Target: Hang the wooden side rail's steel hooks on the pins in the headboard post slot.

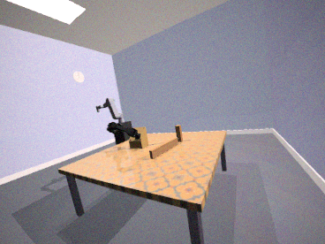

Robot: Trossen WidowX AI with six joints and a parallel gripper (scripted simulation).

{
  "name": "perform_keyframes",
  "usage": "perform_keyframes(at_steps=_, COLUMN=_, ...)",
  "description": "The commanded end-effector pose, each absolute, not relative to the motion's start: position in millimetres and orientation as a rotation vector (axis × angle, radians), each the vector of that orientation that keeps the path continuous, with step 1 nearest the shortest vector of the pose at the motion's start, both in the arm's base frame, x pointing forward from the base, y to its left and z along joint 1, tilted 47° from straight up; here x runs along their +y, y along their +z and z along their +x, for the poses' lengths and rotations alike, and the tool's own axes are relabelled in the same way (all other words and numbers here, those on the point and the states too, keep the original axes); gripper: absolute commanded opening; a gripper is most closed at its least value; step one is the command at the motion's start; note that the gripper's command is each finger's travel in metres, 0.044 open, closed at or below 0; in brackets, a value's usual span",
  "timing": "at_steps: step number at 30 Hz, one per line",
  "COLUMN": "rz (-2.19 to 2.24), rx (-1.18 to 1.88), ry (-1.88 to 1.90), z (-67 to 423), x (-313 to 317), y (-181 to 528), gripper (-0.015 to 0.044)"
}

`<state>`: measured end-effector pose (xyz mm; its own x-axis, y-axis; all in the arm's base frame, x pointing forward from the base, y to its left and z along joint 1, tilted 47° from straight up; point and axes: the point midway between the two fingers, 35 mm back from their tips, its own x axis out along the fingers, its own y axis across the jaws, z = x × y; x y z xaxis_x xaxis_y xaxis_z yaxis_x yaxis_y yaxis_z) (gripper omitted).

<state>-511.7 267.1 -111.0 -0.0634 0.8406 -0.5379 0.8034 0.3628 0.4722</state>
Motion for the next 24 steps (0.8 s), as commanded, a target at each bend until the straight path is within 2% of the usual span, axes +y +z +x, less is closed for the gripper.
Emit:
perform_keyframes(at_steps=1, rz=1.435, rx=1.854, ry=0.061, z=-512, x=269, y=-109, gripper=0.0426)
perform_keyframes(at_steps=7, rz=1.436, rx=1.855, ry=0.063, z=-509, x=297, y=-82, gripper=0.0440)
perform_keyframes(at_steps=12, rz=1.463, rx=1.847, ry=0.035, z=-503, x=300, y=-91, gripper=0.0440)
perform_keyframes(at_steps=19, rz=1.703, rx=1.785, ry=-0.247, z=-433, x=379, y=-107, gripper=0.0440)
perform_keyframes(at_steps=24, rz=1.884, rx=1.703, ry=-0.475, z=-365, x=431, y=-119, gripper=0.0440)
